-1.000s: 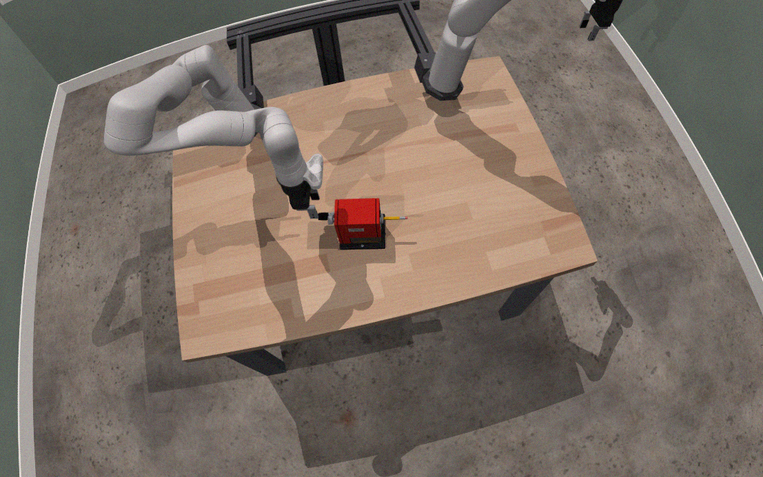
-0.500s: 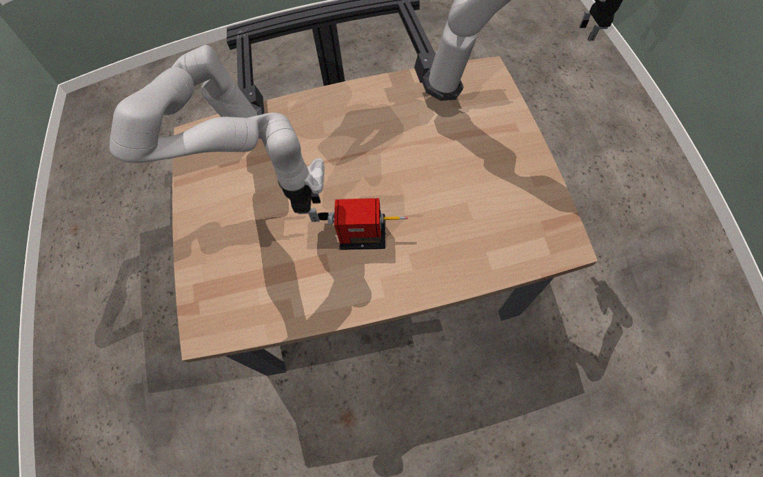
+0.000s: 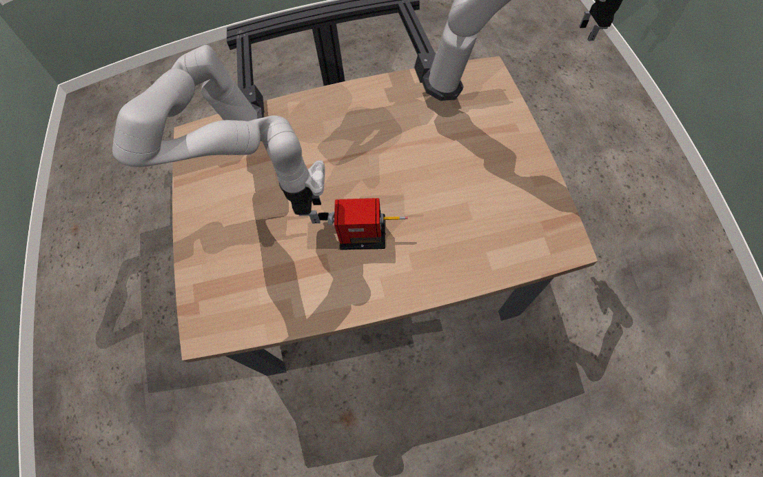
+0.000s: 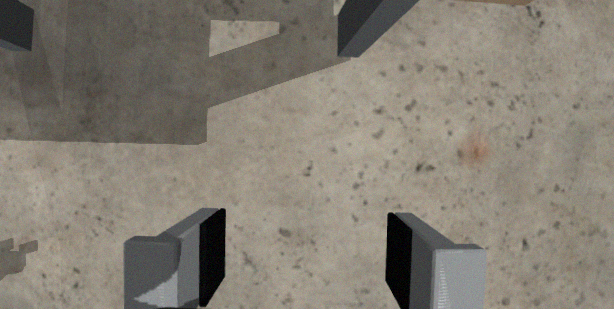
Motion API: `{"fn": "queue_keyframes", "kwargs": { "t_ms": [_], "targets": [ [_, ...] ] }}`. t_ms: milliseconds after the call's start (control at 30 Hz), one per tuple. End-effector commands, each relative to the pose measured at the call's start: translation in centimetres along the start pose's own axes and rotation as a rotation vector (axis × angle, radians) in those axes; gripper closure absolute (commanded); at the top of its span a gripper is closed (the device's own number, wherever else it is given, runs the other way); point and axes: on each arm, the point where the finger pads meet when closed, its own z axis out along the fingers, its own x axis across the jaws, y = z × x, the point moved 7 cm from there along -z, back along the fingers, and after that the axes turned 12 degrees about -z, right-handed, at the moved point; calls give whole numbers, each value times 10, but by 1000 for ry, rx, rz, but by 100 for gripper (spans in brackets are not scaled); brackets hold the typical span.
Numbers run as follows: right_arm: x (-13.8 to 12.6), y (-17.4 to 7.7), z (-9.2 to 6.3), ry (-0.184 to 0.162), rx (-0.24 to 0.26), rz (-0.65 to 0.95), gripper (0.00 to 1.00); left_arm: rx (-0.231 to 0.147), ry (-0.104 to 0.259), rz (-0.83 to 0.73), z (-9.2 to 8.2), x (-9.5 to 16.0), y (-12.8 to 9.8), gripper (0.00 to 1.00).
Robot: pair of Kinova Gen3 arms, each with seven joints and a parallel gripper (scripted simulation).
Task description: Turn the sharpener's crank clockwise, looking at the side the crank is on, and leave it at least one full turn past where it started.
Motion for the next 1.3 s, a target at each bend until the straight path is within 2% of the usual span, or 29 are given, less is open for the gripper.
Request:
{"fn": "queue_keyframes", "kwargs": {
  "t_ms": [0, 1267],
  "targets": [
    [0, 0, 0, 2, 1, 0, 3, -2, -1, 0, -1, 0, 0, 0],
    [0, 0, 4, 2, 1, 0, 3, -2, -1, 0, -1, 0, 0, 0]
  ]
}}
